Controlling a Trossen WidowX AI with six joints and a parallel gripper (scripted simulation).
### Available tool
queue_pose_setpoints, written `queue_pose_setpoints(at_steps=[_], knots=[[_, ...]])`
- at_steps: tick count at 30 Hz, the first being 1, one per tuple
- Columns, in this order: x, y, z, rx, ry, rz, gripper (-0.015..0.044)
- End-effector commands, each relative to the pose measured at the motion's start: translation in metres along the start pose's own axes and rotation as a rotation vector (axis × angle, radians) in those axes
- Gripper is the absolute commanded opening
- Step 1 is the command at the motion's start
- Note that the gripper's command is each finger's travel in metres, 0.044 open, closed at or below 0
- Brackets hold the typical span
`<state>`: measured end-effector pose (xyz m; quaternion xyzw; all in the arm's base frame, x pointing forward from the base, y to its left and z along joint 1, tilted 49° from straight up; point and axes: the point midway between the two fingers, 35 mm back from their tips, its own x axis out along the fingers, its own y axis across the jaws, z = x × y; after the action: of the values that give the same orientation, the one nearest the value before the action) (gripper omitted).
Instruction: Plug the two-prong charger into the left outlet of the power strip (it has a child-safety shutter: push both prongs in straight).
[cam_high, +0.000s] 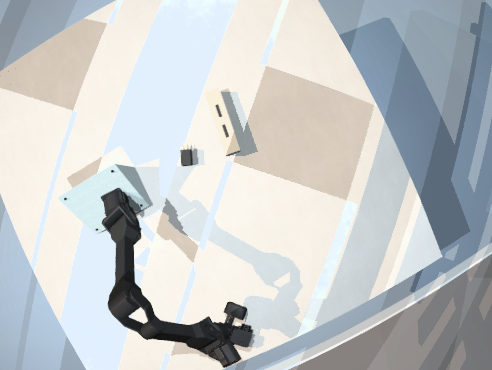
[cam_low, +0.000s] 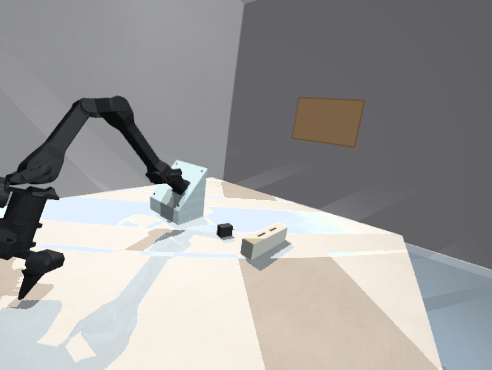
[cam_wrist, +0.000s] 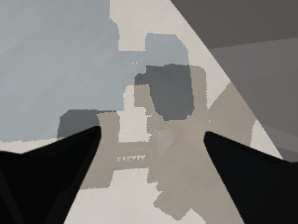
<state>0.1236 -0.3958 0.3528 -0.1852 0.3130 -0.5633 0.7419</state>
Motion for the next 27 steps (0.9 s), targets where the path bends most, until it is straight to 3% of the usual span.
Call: queue_pose_setpoints(at_steps=[1,27], knots=[[0.002,0.02,0.005,-0.033,-0.004,0.045,0.044],[-0.014,0.153,0.018,-0.289,0.034,0.337,0.044]])
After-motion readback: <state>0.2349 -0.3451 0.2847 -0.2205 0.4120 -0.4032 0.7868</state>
